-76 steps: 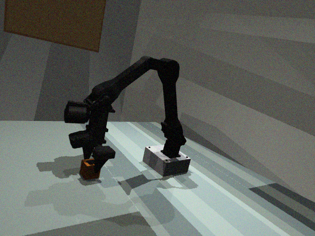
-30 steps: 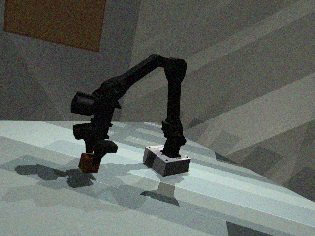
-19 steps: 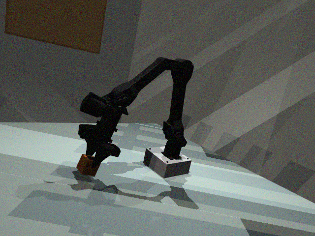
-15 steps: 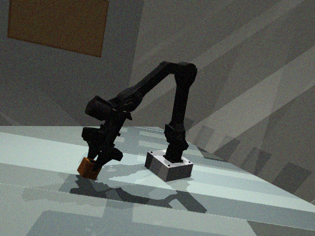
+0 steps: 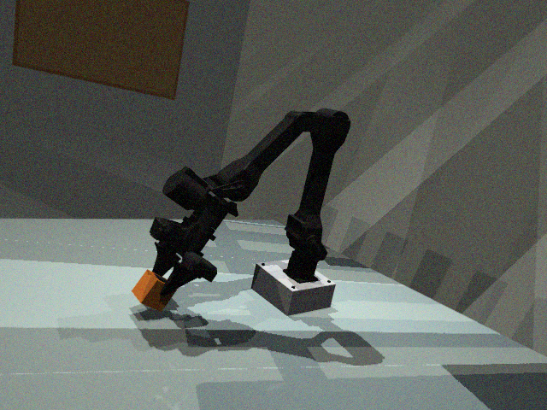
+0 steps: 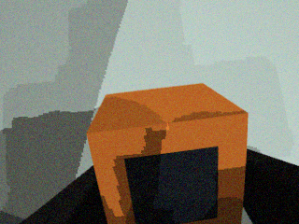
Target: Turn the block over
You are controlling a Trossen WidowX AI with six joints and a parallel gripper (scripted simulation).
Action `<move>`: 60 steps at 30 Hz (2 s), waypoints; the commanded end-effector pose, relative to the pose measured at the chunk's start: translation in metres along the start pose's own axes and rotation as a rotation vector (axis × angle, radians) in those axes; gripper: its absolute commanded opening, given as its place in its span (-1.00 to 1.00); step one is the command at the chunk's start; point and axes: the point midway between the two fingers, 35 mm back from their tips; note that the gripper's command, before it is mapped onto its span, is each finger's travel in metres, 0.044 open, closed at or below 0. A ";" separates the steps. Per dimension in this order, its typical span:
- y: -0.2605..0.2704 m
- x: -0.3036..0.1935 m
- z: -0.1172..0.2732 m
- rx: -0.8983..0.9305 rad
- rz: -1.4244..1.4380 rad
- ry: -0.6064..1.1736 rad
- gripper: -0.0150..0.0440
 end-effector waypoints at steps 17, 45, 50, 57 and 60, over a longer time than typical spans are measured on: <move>-0.002 -0.006 -0.034 -0.056 -0.011 -0.256 -0.49; 0.005 -0.016 -0.021 -0.109 -0.006 -0.529 -0.49; 0.005 -0.016 -0.021 -0.109 -0.006 -0.529 -0.49; 0.005 -0.016 -0.021 -0.109 -0.006 -0.529 -0.49; 0.005 -0.016 -0.021 -0.109 -0.006 -0.529 -0.22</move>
Point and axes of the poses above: the point midway between the two fingers, 35 mm back from their tips, its own z axis back along the fingers, its own y axis across the jaws, x = y × z, and after that the axes turned 12 degrees about z, right-handed
